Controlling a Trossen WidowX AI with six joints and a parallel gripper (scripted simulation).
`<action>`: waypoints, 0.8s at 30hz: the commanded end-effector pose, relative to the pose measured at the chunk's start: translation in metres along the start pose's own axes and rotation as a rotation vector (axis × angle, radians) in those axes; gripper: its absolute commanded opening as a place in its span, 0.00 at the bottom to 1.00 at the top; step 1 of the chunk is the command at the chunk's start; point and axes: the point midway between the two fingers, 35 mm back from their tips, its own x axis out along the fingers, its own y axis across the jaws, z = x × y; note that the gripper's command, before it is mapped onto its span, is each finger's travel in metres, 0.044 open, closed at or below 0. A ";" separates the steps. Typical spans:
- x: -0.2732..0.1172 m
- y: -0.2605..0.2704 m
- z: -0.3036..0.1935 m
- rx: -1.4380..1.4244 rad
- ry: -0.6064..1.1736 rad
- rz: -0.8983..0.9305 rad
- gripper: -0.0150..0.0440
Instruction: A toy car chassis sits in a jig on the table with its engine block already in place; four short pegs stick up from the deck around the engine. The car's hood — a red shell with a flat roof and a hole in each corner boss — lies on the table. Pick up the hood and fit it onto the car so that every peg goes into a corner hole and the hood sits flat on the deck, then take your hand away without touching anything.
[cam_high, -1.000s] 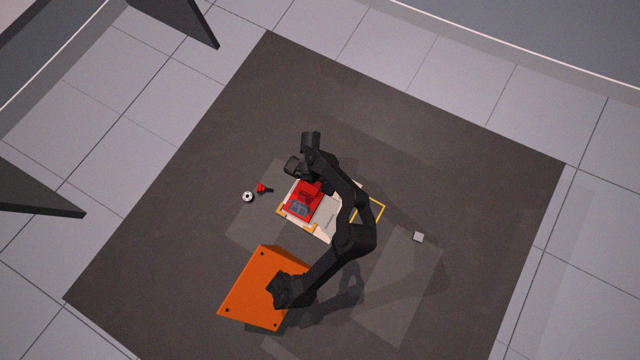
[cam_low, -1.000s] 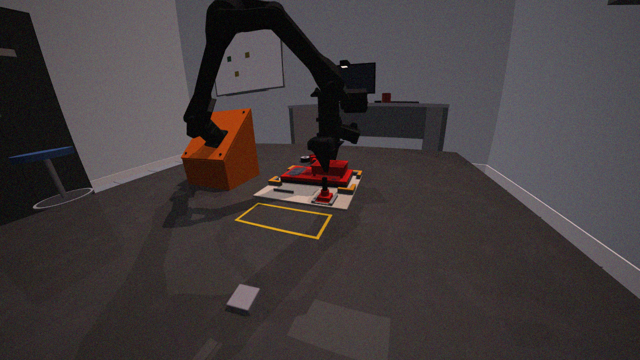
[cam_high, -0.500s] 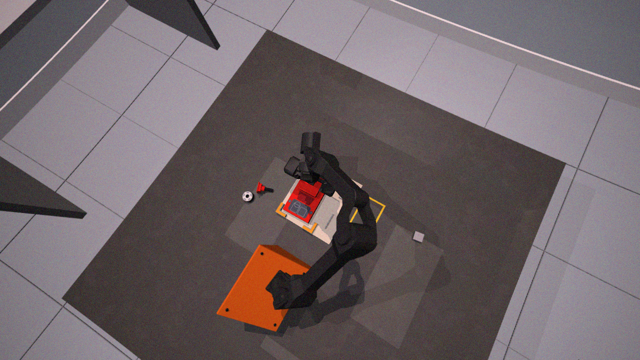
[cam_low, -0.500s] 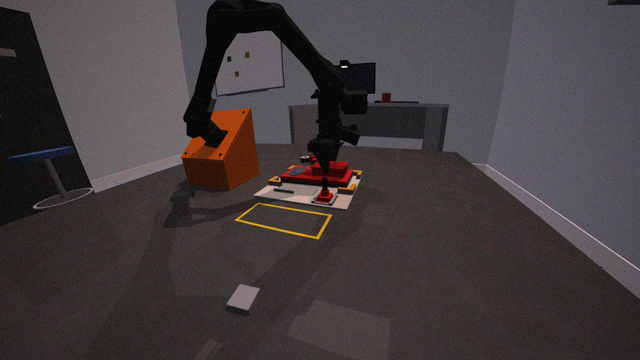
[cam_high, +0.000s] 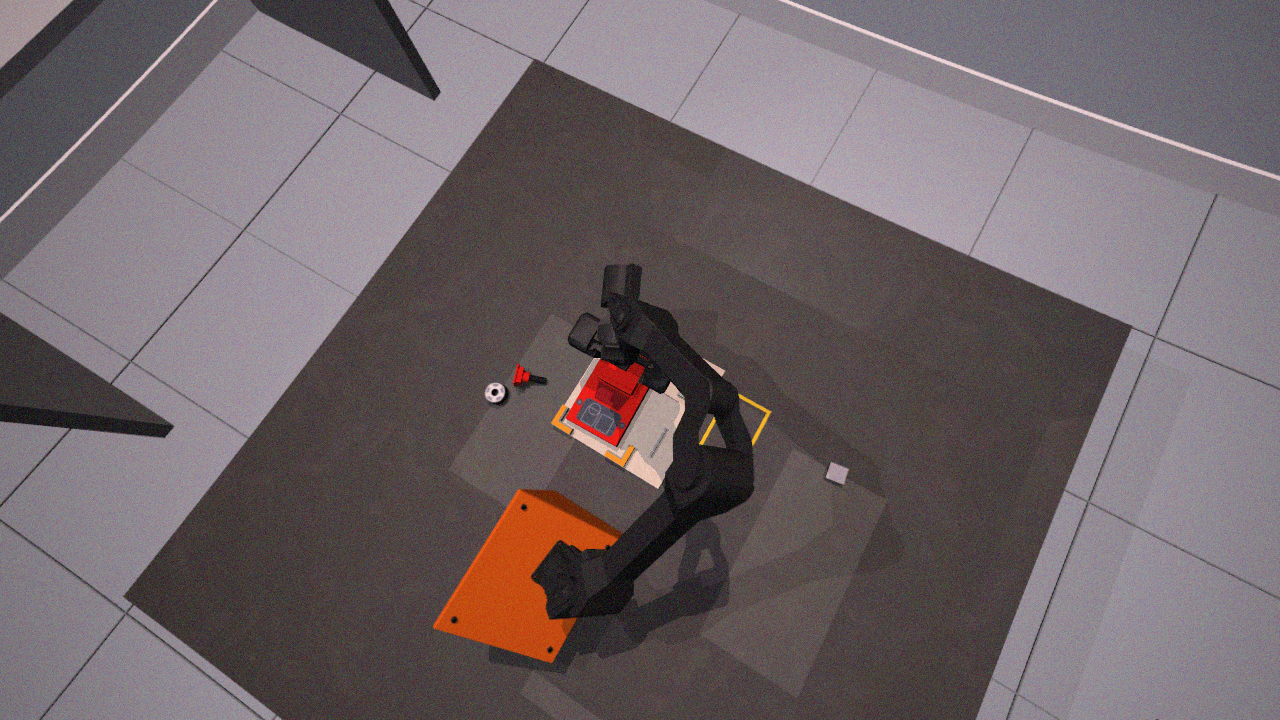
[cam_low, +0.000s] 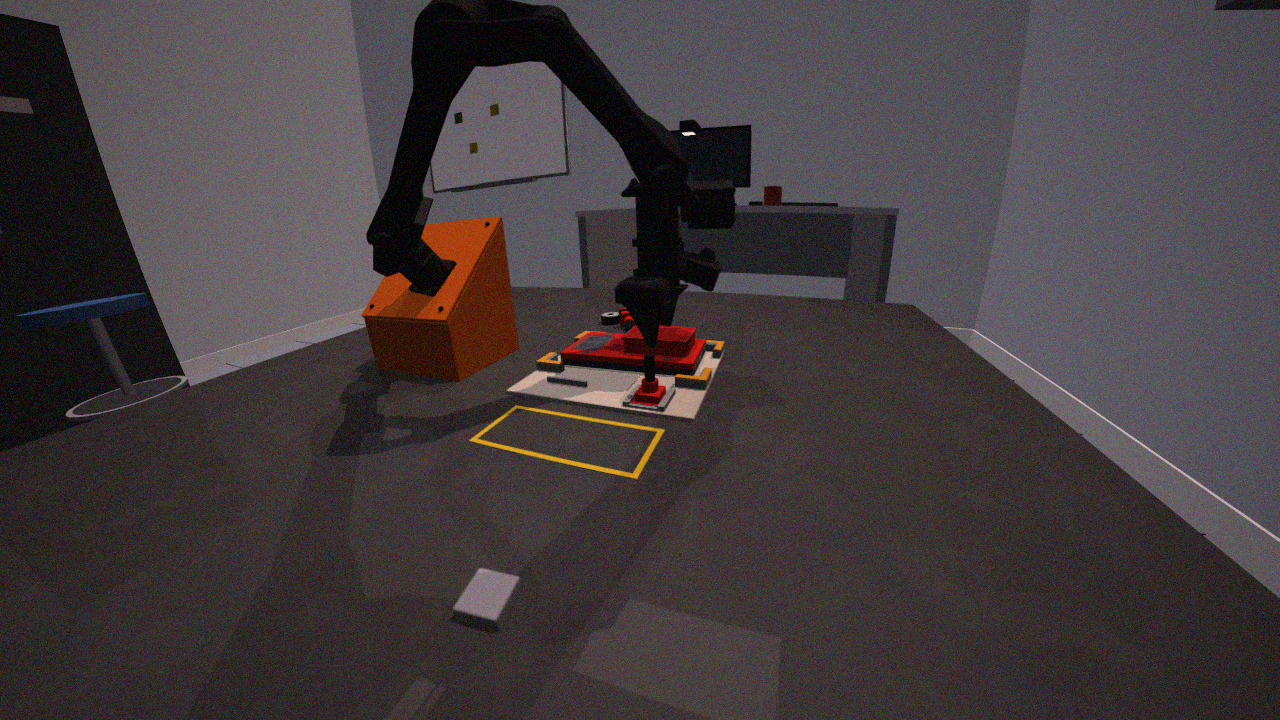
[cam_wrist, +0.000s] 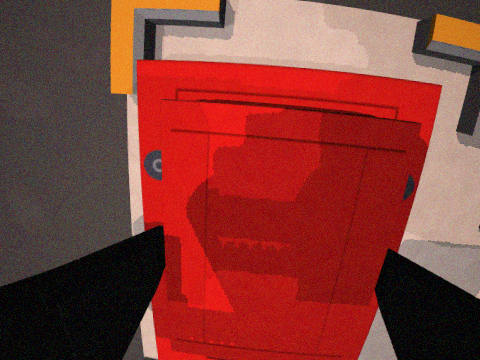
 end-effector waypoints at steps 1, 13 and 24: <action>0.000 0.000 0.000 0.000 0.000 0.000 1.00; -0.073 0.001 0.000 0.000 -0.002 0.000 1.00; -0.073 0.001 0.000 0.000 -0.002 0.000 1.00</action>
